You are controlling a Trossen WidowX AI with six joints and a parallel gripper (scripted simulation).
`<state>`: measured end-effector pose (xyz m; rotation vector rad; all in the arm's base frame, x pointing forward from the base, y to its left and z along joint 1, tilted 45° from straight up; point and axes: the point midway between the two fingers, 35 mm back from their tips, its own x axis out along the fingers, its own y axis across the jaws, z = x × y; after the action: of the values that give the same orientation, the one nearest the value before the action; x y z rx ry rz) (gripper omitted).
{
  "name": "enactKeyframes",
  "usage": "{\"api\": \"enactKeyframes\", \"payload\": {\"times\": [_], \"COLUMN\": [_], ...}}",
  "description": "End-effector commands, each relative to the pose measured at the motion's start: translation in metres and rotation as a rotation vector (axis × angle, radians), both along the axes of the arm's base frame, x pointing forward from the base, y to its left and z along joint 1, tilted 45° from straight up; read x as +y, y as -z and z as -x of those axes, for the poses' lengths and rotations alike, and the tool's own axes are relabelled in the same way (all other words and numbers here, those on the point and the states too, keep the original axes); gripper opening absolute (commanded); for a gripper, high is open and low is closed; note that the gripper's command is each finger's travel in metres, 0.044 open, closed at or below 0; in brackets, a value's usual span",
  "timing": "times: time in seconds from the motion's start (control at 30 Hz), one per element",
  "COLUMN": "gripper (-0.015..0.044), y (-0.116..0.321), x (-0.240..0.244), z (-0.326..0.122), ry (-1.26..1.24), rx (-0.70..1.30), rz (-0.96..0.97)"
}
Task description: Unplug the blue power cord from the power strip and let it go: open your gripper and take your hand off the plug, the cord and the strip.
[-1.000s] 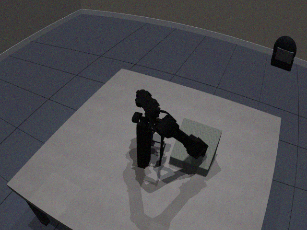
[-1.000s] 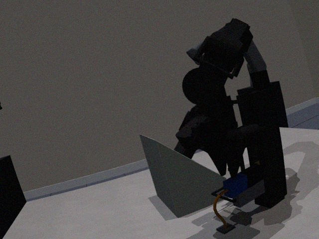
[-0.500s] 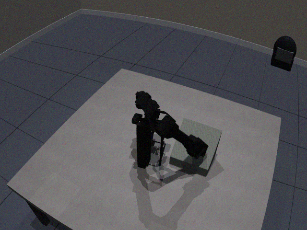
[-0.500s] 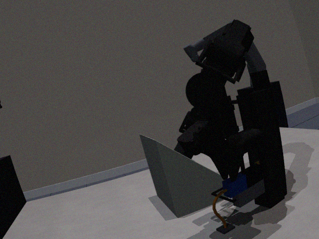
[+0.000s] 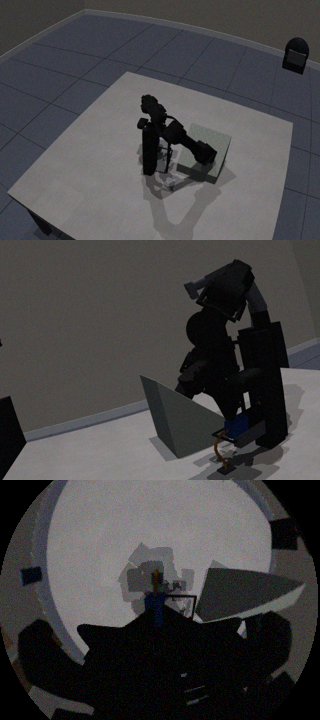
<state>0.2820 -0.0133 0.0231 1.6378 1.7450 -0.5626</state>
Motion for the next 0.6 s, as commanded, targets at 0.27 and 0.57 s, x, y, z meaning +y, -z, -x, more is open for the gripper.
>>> {"api": "enactKeyframes", "payload": {"times": [0.27,0.57], "gripper": [0.0,0.0], "y": [0.006,0.016], "x": [-0.006,-0.017], "z": [-0.003,-0.006], "ry": [-0.004,-0.002], "rx": [0.002,0.002], "rz": [0.0,0.001]}}
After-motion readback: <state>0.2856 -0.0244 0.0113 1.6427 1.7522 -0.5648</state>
